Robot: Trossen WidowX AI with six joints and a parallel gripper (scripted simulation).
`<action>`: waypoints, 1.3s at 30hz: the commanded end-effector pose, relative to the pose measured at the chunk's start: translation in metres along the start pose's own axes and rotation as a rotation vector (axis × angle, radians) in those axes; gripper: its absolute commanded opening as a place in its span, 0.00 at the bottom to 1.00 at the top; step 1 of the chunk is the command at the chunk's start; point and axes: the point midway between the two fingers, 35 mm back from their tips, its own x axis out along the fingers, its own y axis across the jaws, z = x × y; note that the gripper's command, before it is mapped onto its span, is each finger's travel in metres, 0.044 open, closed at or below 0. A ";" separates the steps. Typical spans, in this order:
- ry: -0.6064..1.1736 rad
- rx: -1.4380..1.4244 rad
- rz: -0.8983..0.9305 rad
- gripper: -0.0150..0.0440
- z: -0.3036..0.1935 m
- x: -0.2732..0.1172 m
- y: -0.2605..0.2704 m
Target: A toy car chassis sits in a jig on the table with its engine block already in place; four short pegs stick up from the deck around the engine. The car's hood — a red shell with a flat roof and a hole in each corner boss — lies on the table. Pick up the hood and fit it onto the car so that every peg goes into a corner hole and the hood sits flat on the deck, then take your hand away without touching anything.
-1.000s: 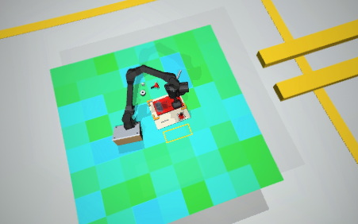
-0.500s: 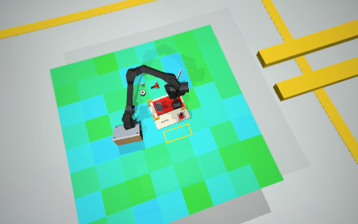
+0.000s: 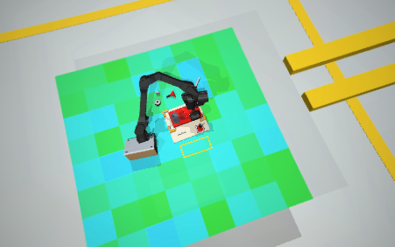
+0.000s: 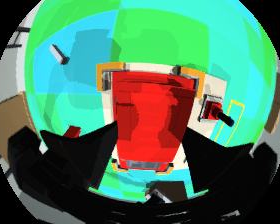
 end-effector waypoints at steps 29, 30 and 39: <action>0.001 0.000 0.002 0.39 0.000 0.009 0.000; 0.001 0.000 0.002 0.43 0.000 0.009 0.000; 0.001 0.000 0.002 0.83 0.000 0.009 0.000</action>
